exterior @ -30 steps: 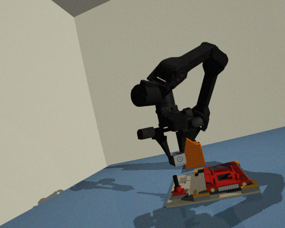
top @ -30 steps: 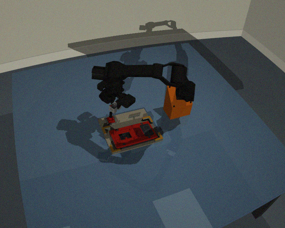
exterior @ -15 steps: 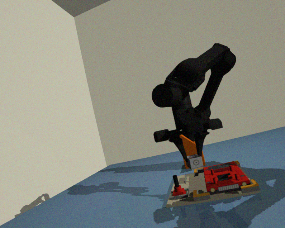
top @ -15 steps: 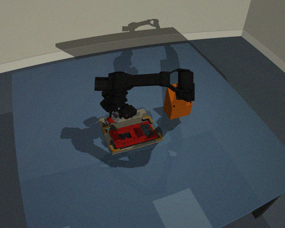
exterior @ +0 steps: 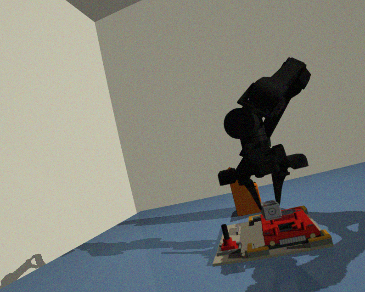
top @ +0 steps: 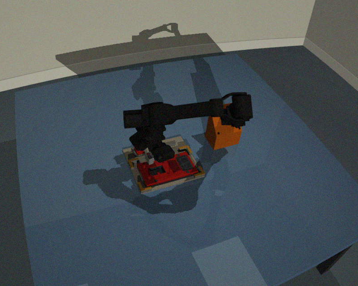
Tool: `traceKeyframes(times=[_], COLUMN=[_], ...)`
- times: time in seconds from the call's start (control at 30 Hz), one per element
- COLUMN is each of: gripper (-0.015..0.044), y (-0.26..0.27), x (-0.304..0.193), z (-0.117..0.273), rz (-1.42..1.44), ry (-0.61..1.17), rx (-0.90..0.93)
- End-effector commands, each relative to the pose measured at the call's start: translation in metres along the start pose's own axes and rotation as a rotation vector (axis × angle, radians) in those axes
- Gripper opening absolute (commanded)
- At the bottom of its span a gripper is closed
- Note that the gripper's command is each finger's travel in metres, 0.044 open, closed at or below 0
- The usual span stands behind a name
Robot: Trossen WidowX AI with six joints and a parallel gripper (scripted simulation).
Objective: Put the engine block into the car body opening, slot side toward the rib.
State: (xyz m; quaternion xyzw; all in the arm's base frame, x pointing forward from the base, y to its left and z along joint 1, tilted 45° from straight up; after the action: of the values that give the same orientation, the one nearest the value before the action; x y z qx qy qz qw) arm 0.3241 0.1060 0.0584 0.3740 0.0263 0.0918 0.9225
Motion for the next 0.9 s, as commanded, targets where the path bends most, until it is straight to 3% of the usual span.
traceKeyframes(times=[0.0,0.23,0.43,0.87], gripper=[0.0,0.0,0.0157,0.0159], y=[0.01,0.025,0.025,0.026], x=[-0.003,-0.006,-0.006,-0.006], z=[-0.003,-0.009,-0.009,-0.009], rz=[-0.046,-0.11,-0.139,-0.105], ry=[-0.001,0.003,0.003,0.003], rx=[0.011,0.021,0.021,0.021])
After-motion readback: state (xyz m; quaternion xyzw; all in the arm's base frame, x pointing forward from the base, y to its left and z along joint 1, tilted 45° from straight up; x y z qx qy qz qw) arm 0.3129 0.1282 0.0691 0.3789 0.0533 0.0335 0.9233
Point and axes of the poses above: the point midway between the two fingers, 35 mm back from their tips, its own z axis back along the fingers, its own y axis across the jaws, x = y × z, the point moved 2 cm from there along z, back along the fingers, and after that the axes turned 7 degrees about -z, right-handed, at the moved point
